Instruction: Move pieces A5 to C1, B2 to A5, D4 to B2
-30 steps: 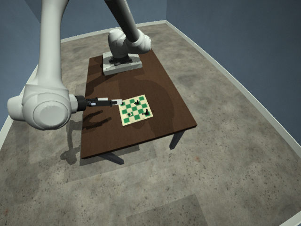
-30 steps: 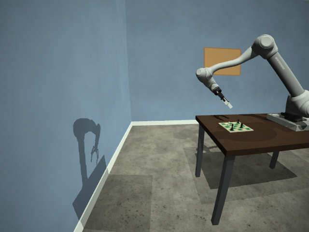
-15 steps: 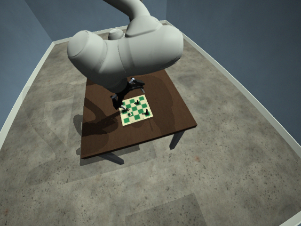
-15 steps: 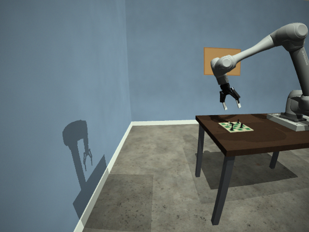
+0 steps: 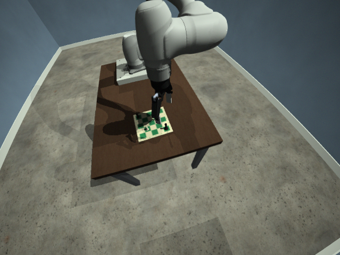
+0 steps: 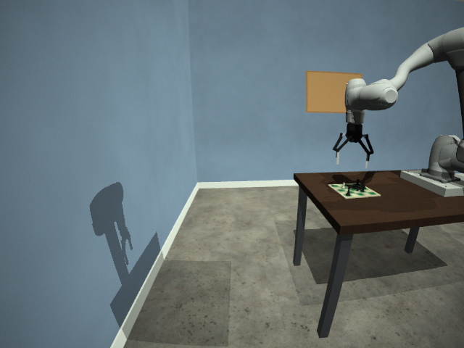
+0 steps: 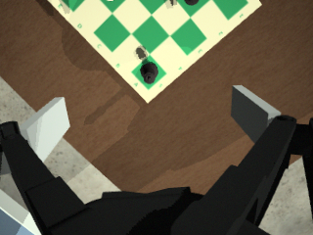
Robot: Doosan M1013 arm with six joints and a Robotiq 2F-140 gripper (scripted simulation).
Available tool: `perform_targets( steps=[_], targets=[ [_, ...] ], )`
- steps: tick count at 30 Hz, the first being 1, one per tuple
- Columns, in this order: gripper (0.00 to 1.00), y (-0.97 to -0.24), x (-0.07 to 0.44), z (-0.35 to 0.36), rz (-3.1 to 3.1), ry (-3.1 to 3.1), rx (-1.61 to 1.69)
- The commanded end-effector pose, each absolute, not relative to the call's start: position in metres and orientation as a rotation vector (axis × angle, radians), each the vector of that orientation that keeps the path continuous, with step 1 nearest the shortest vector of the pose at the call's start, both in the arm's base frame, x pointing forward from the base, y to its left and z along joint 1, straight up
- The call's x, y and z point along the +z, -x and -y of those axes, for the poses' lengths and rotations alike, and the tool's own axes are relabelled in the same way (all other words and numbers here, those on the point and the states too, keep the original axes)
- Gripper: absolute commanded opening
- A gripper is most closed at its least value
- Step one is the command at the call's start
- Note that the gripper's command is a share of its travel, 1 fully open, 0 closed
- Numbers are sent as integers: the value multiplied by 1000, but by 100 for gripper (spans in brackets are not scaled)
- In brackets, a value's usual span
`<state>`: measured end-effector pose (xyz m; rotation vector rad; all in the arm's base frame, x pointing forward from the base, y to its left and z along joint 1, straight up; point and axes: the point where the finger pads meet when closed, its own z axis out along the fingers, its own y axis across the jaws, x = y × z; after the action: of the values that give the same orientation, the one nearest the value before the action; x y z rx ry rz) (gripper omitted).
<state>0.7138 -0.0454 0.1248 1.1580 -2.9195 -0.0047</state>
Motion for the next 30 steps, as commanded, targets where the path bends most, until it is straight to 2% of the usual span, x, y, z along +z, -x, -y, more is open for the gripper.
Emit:
perform_targets(
  steps=[1,19,30],
  targets=[
    [100,-714,125,45,2920,-1158,-5],
    [100,-714,124,45,2858,-1304,-5],
    [100,-714,119,45,2303,-2137,-3]
  ],
)
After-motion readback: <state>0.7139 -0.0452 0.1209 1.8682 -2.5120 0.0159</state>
